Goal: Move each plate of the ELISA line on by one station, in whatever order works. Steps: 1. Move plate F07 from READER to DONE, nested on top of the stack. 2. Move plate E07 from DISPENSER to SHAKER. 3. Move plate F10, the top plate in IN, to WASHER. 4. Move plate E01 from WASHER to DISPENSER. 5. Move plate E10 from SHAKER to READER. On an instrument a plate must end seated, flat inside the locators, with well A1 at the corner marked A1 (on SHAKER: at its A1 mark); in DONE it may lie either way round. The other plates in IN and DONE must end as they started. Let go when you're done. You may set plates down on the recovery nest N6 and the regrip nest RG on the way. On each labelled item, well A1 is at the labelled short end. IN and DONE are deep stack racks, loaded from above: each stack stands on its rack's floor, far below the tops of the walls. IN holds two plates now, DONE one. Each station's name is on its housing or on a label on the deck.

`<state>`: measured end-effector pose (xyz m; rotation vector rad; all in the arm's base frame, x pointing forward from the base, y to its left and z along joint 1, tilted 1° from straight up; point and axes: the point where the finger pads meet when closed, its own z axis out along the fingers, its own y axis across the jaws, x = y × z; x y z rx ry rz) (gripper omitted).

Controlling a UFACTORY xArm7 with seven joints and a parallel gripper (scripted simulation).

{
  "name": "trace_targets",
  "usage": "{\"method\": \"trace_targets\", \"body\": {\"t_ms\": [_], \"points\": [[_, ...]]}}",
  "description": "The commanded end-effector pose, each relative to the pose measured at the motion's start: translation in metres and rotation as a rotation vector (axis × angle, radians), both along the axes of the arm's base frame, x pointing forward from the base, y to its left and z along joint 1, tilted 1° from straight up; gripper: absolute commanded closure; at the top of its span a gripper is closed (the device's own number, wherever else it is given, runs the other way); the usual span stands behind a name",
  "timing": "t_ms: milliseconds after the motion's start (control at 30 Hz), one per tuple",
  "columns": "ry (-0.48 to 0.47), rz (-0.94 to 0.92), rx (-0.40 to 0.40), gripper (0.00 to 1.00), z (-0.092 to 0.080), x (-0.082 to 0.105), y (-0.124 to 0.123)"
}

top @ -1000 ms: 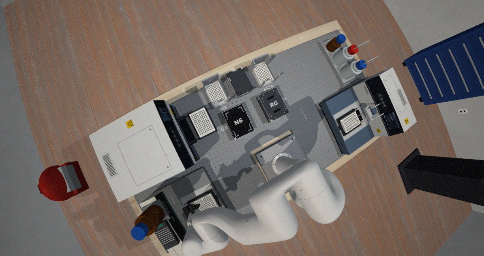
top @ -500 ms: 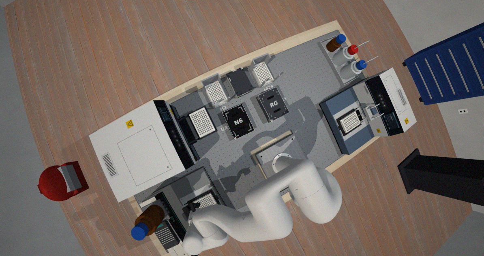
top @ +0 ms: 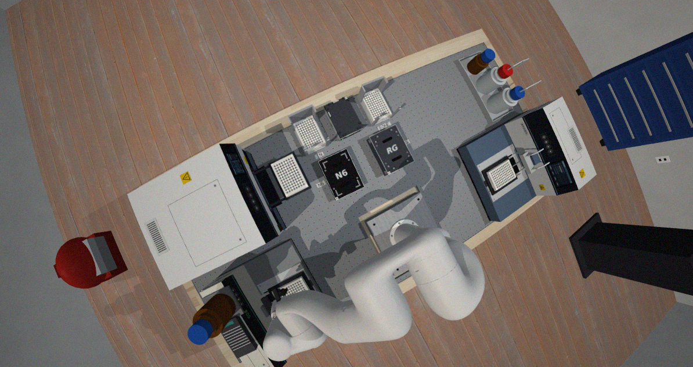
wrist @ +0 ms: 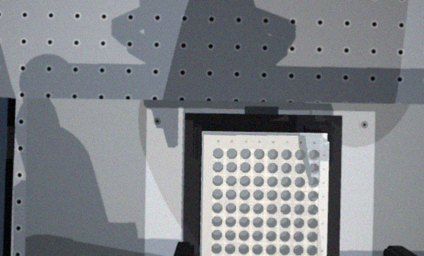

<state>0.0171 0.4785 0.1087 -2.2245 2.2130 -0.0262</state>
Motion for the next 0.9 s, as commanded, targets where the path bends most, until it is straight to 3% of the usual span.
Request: {"method": "trace_targets", "body": {"t_ms": [0, 867], "points": [[-0.001, 0.0, 0.006, 0.0, 0.001, 0.0, 0.002], [-0.001, 0.0, 0.006, 0.0, -0.031, 0.0, 0.002]]}}
